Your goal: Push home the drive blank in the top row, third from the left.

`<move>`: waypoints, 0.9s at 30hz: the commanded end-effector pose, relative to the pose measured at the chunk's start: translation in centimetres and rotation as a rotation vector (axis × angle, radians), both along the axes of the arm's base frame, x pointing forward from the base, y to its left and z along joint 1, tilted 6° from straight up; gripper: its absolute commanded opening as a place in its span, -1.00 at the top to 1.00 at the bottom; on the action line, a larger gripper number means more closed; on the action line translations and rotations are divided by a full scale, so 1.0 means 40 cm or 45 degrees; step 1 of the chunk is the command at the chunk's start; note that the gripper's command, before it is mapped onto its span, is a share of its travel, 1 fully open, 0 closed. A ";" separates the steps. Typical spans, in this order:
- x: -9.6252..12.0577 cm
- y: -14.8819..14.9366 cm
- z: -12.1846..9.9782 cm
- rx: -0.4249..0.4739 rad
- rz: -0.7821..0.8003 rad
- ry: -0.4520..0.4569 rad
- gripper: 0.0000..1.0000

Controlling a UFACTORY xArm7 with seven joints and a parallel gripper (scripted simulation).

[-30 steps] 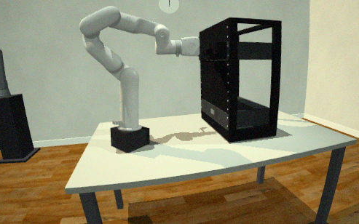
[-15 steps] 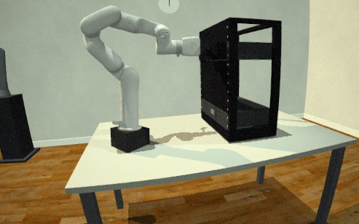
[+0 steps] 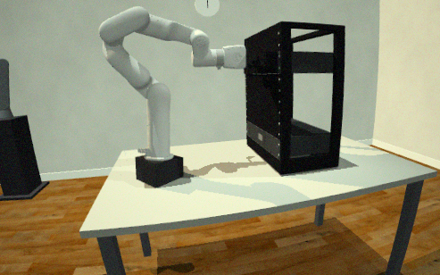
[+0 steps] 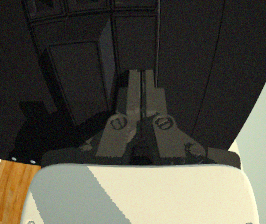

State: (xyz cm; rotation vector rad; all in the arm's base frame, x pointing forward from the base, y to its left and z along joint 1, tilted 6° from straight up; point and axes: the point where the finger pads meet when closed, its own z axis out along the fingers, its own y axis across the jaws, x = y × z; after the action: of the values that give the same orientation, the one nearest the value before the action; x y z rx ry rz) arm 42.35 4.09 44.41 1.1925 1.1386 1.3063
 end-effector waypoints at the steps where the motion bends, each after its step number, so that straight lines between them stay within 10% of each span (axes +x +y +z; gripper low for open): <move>1: 0.001 0.000 0.007 0.000 0.000 -0.006 1.00; 27: -0.029 0.000 0.005 0.000 0.000 -0.006 1.00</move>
State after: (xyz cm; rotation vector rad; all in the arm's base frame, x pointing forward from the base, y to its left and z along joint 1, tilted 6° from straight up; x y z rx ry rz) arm 42.26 4.17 44.72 1.1863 1.1352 1.3098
